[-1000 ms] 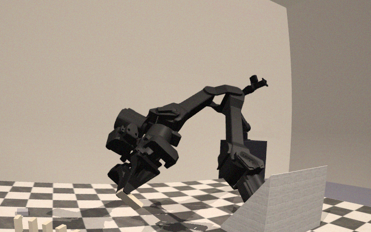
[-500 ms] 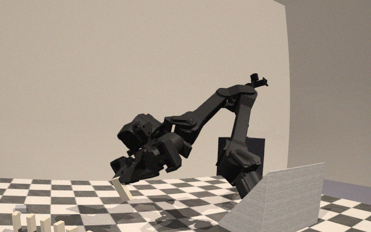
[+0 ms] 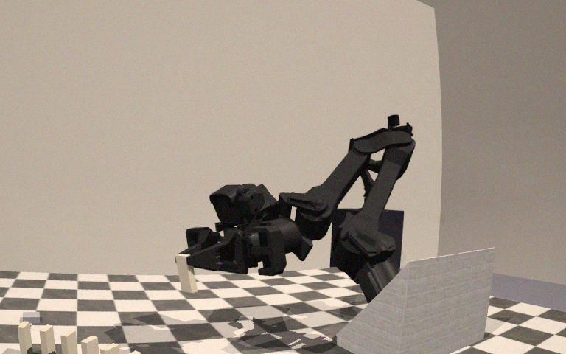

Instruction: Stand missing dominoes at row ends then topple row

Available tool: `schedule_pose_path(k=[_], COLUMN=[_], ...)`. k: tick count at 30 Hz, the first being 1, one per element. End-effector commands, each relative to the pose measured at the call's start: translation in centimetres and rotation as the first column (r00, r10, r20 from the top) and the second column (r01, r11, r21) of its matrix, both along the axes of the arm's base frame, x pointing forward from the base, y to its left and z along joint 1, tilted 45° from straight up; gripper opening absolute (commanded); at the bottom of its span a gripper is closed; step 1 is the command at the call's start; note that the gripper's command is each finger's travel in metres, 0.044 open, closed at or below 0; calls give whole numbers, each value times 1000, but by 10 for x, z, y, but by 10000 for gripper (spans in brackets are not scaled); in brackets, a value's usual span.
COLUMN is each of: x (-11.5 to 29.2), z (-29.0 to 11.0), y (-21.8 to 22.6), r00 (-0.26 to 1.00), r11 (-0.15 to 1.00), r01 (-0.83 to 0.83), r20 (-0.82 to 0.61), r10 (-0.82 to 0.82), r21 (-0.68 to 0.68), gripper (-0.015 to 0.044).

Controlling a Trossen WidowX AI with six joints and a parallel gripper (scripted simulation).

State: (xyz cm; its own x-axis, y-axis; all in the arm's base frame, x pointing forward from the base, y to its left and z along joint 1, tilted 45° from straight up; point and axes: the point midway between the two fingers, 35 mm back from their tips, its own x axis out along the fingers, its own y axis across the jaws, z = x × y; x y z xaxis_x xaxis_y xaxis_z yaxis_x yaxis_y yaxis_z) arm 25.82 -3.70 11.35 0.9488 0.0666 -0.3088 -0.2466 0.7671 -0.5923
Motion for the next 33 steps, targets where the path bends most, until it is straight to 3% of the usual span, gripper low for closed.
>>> schedule_pose_path(k=[1,6,33], x=[-5,-11,-7], z=[3,6,1], y=[2,3,-5], r00=[997,990,991], r11=[998,992,992], r01=[-28,-48,-48], r20=[66,128,121], r10=[32,64,62], r21=[-57,-120,-119], gripper=[107,107,107])
